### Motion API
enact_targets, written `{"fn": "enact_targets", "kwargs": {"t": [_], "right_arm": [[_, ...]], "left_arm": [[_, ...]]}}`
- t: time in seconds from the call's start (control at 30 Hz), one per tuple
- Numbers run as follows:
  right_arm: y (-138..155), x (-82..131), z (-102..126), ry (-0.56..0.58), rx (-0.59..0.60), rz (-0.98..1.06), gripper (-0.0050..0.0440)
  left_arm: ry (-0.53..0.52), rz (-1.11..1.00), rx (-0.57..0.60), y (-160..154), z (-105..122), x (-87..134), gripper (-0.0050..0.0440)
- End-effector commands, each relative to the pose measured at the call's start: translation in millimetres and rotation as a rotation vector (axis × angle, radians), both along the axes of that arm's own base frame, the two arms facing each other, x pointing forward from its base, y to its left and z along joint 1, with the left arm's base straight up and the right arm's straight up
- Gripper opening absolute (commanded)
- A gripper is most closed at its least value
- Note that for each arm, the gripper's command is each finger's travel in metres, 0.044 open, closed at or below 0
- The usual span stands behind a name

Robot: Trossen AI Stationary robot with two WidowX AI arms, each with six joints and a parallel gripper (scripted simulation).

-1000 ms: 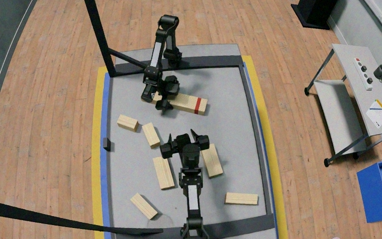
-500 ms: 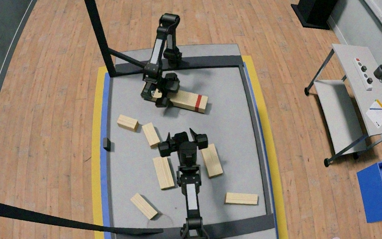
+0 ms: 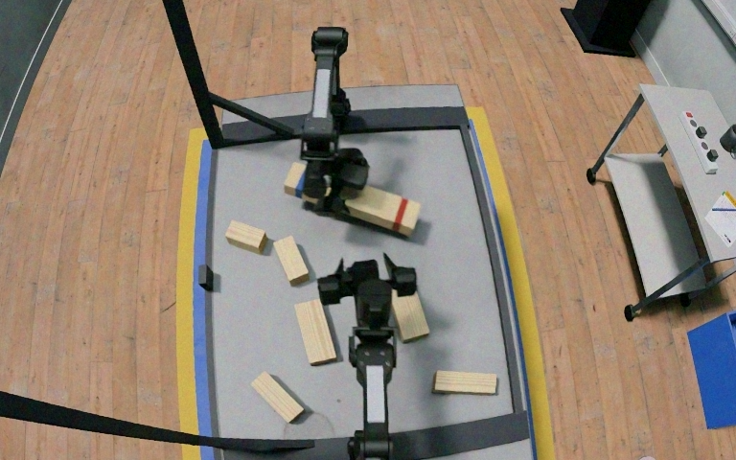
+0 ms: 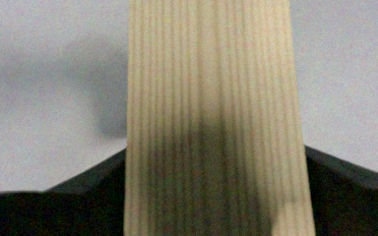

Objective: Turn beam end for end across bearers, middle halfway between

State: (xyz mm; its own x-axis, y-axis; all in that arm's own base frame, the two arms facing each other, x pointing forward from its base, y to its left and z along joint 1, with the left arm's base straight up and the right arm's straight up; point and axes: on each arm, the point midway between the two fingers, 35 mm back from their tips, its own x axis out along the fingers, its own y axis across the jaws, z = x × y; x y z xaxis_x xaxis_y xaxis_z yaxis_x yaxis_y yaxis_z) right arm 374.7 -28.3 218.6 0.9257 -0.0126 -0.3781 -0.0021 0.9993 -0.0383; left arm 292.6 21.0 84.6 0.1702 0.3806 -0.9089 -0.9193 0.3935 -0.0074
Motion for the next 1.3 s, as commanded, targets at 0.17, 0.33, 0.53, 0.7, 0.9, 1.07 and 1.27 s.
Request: {"fn": "enact_targets", "kwargs": {"t": [0.17,0.33,0.53,0.7,0.9,1.07,1.27], "right_arm": [[-41,-56,23,0.003,0.015,-0.149,0.04],[-51,-75,26,0.011,0.021,-0.199,0.04],[-66,-115,28,0.028,0.032,-0.298,0.04],[-74,-148,27,0.041,0.042,-0.381,0.04],[-76,-167,26,0.045,0.047,-0.428,0.04],[-77,-170,26,0.049,0.05,-0.439,0.04],[-77,-169,25,0.05,0.05,-0.437,0.04]], "left_arm": [[-0.092,-0.161,-0.074,53,30,70,0.0304],[-0.099,-0.263,-0.073,67,33,87,0.0304],[-0.103,-0.491,-0.045,94,34,116,0.0304],[-0.103,-0.66,-0.002,128,31,134,0.0304],[-0.102,-0.78,0.043,160,26,144,0.0304],[-0.098,-0.883,0.087,194,14,152,0.0304],[-0.098,-0.891,0.093,209,-10,164,0.0304]]}}
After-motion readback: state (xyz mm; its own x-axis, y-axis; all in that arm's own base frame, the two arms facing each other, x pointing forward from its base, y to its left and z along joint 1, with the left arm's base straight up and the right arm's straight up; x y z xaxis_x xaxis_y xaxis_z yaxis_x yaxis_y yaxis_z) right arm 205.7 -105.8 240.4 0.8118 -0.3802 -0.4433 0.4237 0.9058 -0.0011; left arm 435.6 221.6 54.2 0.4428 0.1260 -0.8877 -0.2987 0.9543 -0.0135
